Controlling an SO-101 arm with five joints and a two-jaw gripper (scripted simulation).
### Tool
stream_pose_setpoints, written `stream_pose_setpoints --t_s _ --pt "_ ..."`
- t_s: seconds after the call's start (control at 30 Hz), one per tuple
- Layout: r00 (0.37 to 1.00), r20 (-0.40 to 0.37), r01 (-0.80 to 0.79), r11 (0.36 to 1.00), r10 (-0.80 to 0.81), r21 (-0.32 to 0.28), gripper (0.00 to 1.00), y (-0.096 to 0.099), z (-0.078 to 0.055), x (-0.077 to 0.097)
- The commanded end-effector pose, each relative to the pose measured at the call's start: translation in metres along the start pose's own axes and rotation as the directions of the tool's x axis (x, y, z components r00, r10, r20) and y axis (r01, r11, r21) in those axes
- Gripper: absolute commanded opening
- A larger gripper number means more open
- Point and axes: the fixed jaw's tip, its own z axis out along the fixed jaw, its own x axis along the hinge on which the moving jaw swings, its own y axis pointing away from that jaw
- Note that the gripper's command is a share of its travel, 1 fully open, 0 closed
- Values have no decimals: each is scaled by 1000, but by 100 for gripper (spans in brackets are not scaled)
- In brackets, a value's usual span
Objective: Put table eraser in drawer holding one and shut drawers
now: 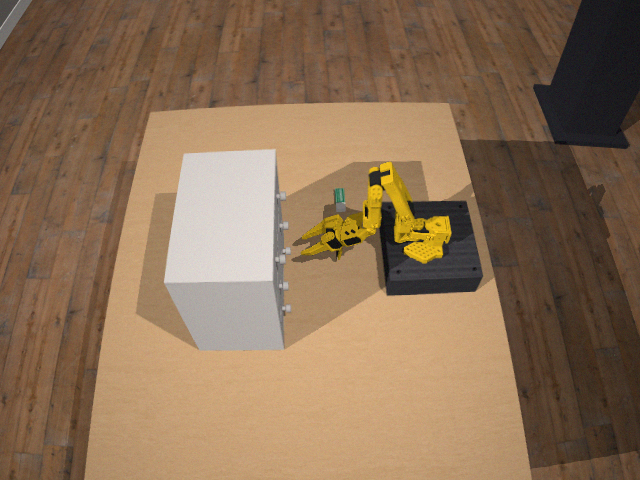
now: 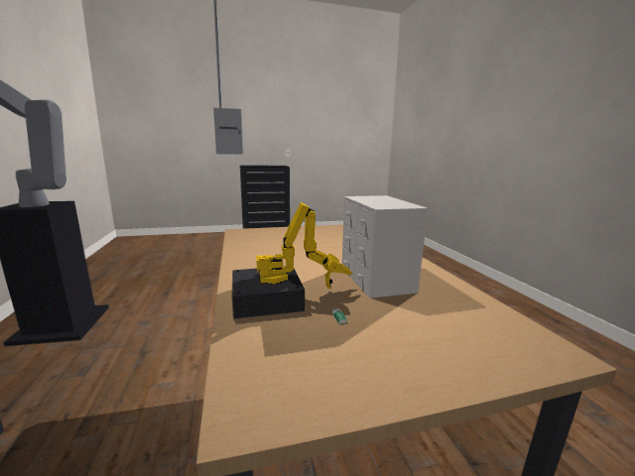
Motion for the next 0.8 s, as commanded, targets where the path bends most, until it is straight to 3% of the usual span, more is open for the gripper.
stream_pose_setpoints --t_s 0.0,0.77 --pt "1000 3 -1 1000 1 1 21 0 1 -2" --pt "1000 3 -1 1000 1 2 21 -1 1 -4"
